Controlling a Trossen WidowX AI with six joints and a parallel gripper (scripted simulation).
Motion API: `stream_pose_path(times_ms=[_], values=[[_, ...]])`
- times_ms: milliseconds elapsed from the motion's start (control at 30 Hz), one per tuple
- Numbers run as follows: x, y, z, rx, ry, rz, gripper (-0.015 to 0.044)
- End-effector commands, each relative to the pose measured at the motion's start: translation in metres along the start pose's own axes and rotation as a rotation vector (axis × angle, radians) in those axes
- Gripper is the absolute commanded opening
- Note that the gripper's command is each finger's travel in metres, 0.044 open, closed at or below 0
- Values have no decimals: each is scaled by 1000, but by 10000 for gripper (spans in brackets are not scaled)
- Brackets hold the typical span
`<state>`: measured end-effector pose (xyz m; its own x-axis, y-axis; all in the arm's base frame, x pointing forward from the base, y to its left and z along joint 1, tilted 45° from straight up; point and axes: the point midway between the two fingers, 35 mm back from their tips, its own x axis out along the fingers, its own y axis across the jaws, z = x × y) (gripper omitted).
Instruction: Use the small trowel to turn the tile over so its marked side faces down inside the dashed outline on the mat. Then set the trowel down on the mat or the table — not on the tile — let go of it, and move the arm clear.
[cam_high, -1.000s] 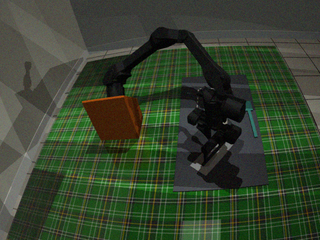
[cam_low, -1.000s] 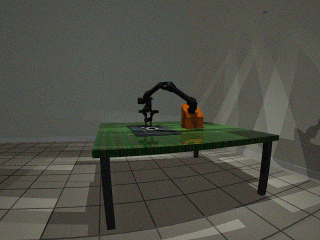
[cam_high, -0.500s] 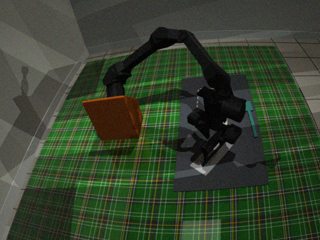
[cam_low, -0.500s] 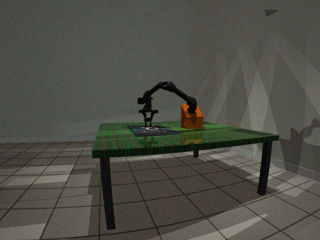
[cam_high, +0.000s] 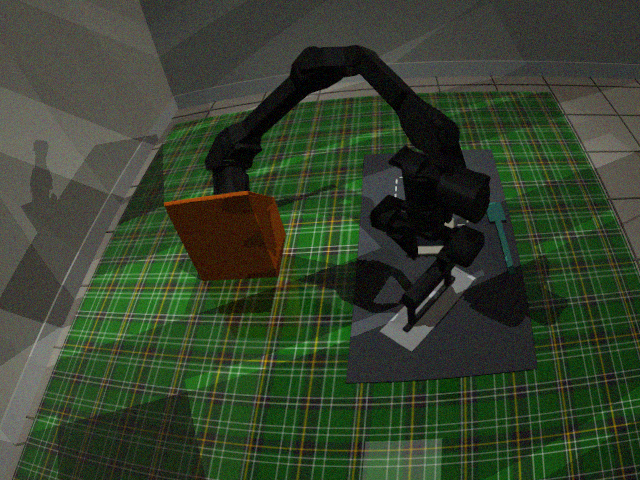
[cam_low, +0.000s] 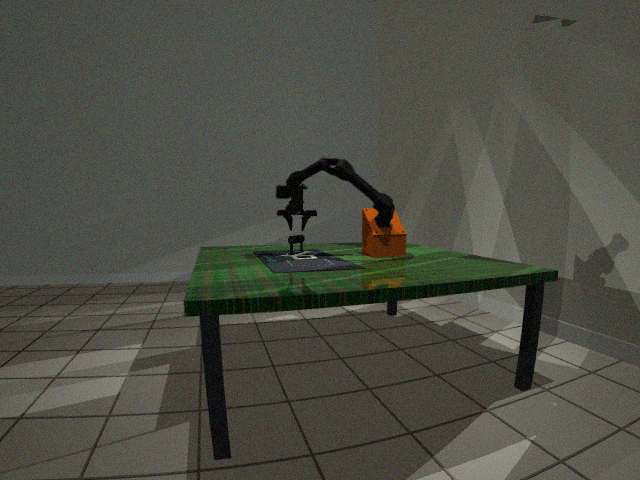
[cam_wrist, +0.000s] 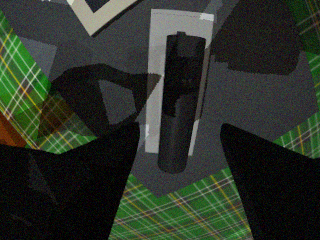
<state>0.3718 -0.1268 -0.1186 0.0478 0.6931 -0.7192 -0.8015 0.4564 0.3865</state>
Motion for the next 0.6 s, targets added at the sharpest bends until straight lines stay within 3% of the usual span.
stream_pose_path(times_ms=[0,567], values=[[0,1,0,-7,7,8,270],[25,-1,1,38,8,7,270]])
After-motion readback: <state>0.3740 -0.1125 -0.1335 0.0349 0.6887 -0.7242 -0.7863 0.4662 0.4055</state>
